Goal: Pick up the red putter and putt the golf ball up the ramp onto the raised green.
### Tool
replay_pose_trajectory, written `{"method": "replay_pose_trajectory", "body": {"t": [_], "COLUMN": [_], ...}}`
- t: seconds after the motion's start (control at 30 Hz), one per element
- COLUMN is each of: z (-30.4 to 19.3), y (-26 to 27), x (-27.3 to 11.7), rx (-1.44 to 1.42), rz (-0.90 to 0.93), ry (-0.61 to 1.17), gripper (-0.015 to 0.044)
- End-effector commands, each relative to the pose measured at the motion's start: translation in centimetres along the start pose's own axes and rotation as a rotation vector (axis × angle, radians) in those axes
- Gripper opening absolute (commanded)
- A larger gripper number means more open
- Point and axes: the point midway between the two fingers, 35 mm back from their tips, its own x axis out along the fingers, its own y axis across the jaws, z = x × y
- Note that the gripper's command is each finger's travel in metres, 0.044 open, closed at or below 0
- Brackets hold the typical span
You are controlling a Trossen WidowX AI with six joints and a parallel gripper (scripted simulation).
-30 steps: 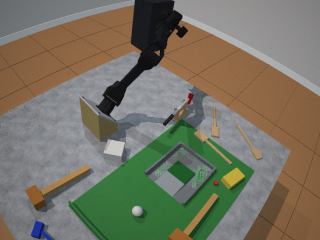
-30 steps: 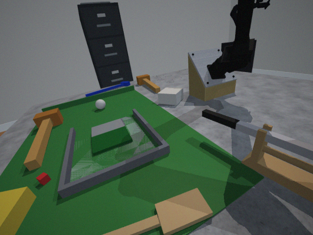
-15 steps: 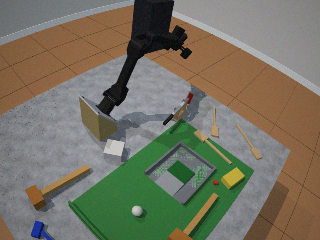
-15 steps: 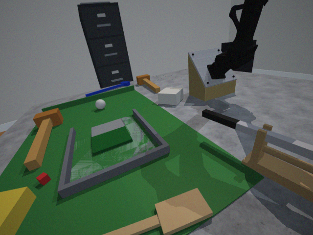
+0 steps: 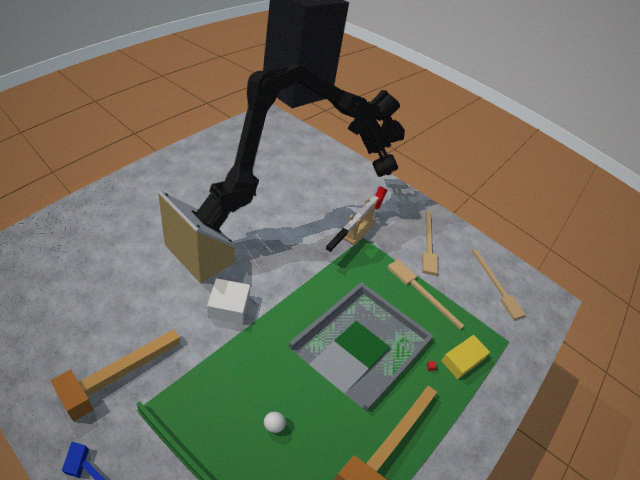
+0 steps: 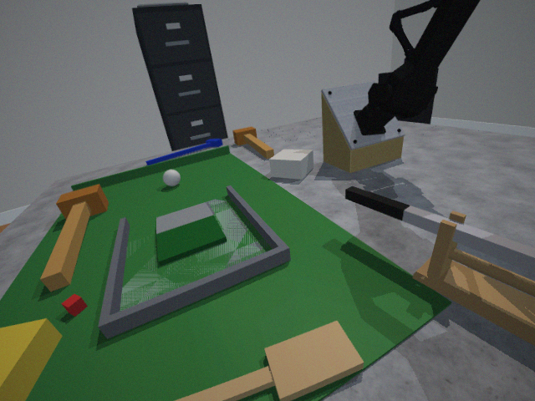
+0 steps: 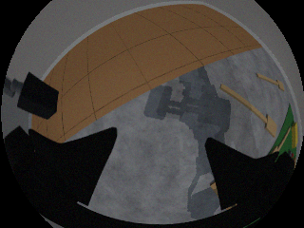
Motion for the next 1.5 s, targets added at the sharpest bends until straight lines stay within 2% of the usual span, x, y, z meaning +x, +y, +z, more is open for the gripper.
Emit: {"method": "replay_pose_trajectory", "body": {"t": [0.0,0.1,0.3,0.43,0.63,0.8,0.87,1.47], "z": [-1.4,-2.5,-5.1,-8.4,-12.5,-15.2,-15.3,-16.0], "y": [-7.3,-12.1,-18.0,-21.1,-23.6,-24.4,-24.4,-24.5], "x": [-0.1,-0.8,-3.5,-5.7,-9.6,-13.9,-14.9,-14.4], "rx": [0.161,0.258,0.531,0.843,1.391,2.137,2.335,2.378], "rz": [-0.171,-0.290,-0.418,-0.495,-0.571,-0.542,-0.503,-0.499], "ry": [0.074,0.110,0.173,0.240,0.276,0.197,0.155,0.139], "gripper": [0.0440,0.0440,0.0440,0.0440,0.0440,0.0440,0.0440,0.0440]}}
